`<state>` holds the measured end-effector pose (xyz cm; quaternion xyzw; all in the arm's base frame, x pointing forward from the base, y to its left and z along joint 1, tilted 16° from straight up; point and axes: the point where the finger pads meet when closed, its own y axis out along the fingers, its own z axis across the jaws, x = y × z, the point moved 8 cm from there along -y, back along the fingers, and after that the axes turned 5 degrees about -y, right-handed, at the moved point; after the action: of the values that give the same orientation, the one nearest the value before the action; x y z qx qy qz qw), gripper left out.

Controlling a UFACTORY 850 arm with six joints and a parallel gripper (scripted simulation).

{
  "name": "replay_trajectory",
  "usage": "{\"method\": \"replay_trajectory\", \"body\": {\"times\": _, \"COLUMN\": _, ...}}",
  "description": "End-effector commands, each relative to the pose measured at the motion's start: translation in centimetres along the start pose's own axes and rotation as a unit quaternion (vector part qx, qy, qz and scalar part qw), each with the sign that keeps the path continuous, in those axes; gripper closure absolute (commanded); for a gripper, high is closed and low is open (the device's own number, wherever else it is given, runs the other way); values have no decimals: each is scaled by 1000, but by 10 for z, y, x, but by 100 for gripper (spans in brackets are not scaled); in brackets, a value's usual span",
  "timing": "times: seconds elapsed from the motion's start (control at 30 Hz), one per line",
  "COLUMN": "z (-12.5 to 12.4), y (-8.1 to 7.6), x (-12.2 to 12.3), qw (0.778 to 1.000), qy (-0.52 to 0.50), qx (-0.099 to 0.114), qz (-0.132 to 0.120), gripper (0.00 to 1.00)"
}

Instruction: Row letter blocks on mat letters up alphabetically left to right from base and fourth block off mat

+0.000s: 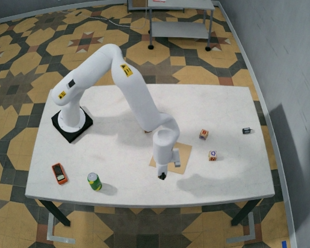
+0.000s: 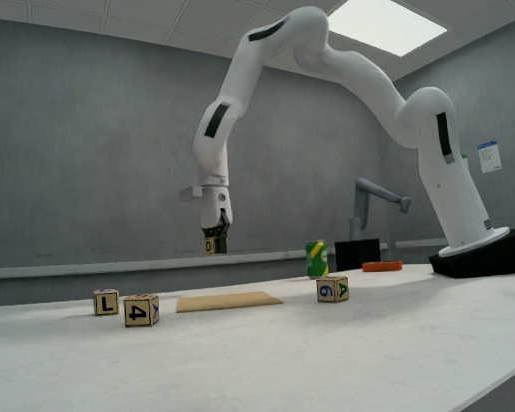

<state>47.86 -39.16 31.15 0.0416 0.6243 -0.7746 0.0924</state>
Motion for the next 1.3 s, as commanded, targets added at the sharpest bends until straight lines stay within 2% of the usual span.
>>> {"method": "replay_trajectory", "body": {"times": 0.0, "z": 1, "y": -1, "x": 0, "qw": 1000, "qy": 28, "qx": 5, "qz": -2, "gripper": 56}}
{"method": "replay_trajectory", "body": {"times": 0.87, "z": 2, "y": 1, "x": 0, "qw": 999, "qy": 36, "qx": 4, "qz": -2, "gripper": 56}}
{"method": "replay_trajectory", "body": {"times": 1.0, "z": 2, "y": 9, "x": 1, "qw": 999, "qy": 36, "qx": 3, "qz": -2, "gripper": 56}}
{"method": "replay_trajectory", "body": {"times": 1.23, "z": 2, "y": 38, "x": 1, "qw": 999, "qy": 36, "qx": 3, "qz": -2, "gripper": 56}}
{"method": "replay_trajectory", "body": {"times": 1.27, "z": 2, "y": 38, "x": 1, "qw": 999, "qy": 36, "qx": 3, "qz": -2, "gripper": 56}}
